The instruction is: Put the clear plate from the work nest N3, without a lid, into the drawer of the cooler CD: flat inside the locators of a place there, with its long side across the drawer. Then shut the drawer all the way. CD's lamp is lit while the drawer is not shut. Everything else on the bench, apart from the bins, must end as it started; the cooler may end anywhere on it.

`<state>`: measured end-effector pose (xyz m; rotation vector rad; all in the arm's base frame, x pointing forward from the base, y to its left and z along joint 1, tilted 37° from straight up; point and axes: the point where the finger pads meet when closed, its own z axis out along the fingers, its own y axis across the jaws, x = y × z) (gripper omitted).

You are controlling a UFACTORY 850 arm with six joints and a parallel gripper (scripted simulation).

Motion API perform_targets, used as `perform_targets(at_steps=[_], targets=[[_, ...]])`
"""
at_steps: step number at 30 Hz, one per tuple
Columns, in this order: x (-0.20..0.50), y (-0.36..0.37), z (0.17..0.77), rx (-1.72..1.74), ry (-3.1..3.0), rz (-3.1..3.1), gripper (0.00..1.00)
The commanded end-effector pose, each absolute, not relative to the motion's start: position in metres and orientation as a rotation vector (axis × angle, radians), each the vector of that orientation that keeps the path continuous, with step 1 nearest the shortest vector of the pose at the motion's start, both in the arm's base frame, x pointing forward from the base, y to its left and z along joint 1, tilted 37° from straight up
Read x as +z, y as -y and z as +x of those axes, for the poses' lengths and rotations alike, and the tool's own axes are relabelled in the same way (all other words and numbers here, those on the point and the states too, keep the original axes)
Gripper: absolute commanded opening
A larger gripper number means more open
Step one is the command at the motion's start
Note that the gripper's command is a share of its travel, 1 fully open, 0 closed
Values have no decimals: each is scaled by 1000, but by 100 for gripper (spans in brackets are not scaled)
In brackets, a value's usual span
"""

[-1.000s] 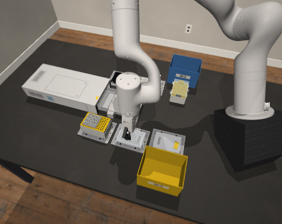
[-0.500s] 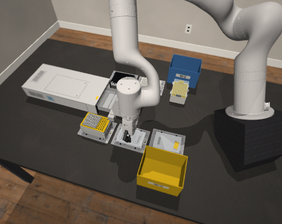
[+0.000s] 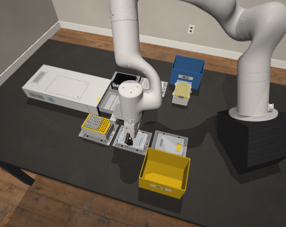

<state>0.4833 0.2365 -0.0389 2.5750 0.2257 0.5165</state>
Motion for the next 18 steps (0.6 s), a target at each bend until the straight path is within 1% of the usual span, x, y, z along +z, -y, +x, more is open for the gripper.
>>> perform_targets(at_steps=[1,18], targets=[[-39,-237,484,518,-226,2576,100],[-45,-233,487,518,-226,2576,100]])
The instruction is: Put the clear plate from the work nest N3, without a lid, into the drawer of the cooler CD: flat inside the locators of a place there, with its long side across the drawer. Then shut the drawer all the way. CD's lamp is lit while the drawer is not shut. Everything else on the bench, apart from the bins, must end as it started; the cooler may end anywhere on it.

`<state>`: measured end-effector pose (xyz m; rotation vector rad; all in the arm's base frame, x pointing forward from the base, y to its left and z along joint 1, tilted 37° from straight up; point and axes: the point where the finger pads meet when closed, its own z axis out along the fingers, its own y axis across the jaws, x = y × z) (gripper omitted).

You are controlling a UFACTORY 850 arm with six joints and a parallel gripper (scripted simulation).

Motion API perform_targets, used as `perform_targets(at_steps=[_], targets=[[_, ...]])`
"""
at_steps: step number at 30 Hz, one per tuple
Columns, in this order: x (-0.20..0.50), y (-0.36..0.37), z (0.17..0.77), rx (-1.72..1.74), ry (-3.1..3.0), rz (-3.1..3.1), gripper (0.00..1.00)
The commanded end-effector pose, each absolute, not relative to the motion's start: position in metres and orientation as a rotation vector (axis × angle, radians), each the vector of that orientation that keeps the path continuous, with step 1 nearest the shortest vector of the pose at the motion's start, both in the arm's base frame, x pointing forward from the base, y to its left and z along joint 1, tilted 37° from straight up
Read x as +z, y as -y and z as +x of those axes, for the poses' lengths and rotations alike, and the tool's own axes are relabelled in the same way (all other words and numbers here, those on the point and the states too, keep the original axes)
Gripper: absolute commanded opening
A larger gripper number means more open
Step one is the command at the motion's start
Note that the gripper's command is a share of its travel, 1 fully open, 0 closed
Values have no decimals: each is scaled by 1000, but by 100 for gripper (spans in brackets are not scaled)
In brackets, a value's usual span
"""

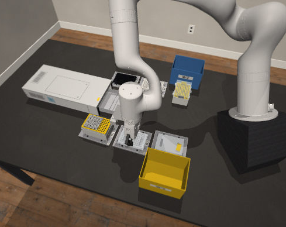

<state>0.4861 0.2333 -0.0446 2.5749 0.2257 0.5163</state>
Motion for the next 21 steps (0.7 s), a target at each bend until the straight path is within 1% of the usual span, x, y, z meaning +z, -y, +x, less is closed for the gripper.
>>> perform_targets(at_steps=[1,21], targets=[[-46,-233,487,518,-226,2576,100],[-55,-228,492,518,-226,2576,100]])
